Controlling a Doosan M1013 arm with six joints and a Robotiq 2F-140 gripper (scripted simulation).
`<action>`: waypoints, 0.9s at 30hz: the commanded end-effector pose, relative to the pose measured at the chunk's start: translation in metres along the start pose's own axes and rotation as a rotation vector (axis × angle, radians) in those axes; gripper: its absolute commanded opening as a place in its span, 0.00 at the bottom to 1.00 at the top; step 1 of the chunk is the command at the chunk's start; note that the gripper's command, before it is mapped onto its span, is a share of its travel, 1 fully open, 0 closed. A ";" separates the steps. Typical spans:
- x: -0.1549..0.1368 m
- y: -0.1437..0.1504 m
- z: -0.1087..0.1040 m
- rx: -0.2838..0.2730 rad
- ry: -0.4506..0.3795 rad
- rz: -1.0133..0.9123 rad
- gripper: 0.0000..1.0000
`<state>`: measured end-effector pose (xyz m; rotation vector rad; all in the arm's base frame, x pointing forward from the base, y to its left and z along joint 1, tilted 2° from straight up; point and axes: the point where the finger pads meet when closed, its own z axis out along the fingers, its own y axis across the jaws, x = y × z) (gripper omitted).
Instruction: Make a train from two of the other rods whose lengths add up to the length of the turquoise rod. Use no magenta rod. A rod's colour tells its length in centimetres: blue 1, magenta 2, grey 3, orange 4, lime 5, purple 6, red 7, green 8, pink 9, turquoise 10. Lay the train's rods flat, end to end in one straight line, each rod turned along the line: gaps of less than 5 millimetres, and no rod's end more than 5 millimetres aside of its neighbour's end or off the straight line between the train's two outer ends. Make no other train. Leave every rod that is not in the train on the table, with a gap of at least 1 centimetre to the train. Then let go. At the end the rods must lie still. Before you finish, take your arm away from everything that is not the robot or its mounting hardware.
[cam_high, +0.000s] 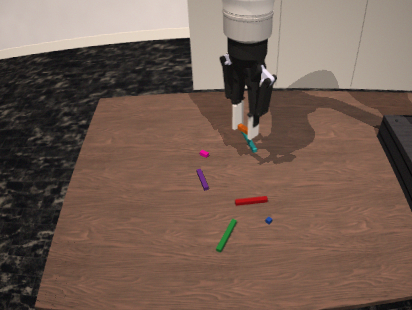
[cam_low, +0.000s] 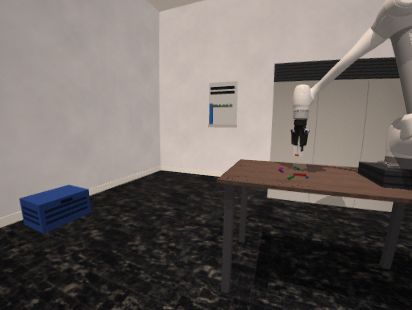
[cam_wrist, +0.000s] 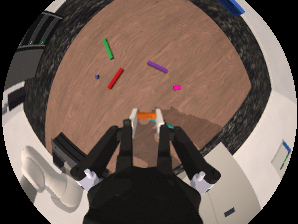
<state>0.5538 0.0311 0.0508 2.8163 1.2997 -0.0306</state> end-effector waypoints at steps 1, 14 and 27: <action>0.008 -0.022 0.000 0.005 0.007 -0.167 0.23; 0.010 -0.028 0.000 0.004 0.007 -0.210 0.23; 0.010 -0.028 0.013 0.005 0.008 -0.210 0.23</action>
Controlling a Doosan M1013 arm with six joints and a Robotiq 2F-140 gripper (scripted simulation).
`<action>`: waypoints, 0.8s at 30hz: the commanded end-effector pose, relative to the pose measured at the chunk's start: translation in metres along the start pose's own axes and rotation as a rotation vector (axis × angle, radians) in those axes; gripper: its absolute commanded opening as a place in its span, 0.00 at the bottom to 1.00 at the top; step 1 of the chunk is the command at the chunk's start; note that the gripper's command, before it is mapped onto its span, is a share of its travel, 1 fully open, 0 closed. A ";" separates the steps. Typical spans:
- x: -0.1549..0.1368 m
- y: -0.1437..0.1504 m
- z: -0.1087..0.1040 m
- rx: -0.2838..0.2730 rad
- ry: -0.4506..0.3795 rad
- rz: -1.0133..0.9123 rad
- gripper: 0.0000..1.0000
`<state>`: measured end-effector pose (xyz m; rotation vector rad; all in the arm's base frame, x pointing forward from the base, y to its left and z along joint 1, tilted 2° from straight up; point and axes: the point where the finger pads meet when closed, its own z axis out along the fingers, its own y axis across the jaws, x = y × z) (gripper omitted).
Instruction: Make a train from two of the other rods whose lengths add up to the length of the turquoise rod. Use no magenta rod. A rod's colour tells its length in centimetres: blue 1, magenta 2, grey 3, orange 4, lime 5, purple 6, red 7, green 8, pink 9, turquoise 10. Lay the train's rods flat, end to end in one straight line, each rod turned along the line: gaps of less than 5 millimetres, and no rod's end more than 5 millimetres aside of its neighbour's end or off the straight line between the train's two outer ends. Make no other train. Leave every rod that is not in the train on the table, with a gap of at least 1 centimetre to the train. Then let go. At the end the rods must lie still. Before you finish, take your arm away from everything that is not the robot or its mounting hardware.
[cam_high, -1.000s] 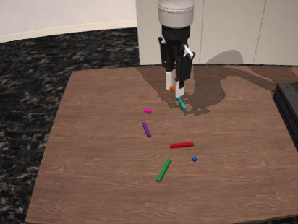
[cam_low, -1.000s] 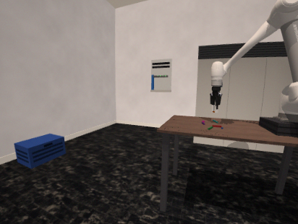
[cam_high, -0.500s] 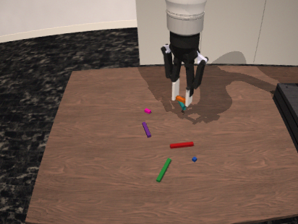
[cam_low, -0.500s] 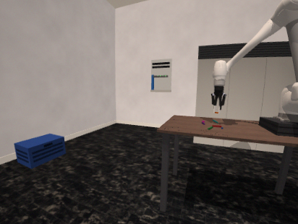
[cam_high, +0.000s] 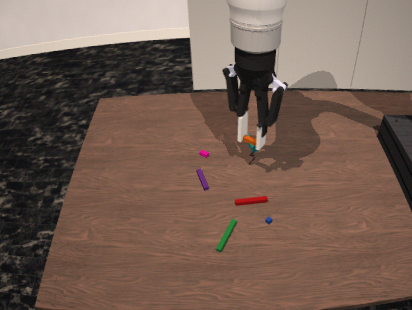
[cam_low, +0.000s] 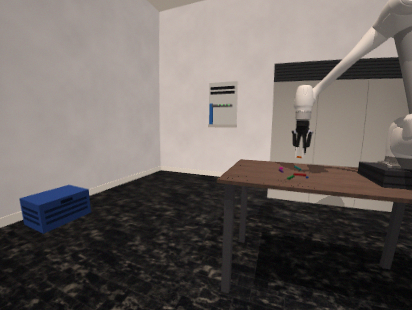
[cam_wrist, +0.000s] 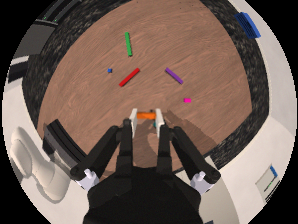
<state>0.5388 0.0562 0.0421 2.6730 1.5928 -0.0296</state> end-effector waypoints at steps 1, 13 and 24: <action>0.000 0.000 0.008 0.000 0.000 0.000 0.23; 0.000 0.000 0.051 0.000 0.000 0.000 0.23; 0.000 0.000 0.079 0.000 0.000 0.000 0.23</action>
